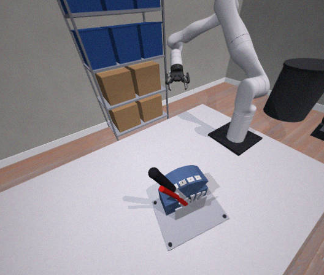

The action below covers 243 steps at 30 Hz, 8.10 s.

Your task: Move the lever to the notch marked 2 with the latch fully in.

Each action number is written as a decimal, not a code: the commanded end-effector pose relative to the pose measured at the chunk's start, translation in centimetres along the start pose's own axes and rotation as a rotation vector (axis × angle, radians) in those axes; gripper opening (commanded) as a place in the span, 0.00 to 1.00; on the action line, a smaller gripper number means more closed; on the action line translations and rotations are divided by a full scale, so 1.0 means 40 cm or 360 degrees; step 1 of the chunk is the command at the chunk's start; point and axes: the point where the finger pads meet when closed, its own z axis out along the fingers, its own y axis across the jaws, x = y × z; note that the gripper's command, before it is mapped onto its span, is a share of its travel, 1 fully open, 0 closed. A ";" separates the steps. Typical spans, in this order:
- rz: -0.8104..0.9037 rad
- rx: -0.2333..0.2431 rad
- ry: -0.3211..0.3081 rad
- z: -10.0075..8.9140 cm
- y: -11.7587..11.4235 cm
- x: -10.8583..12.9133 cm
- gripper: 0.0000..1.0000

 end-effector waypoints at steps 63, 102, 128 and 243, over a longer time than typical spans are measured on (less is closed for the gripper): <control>-0.1151 -0.0886 0.0509 0.295 -0.415 -0.318 1.00; -0.2487 -0.1377 0.0872 0.883 -0.440 -1.069 1.00; -0.2823 -0.1395 0.0896 1.024 -0.297 -1.288 1.00; -0.2806 -0.1383 0.0906 1.043 -0.301 -1.262 0.98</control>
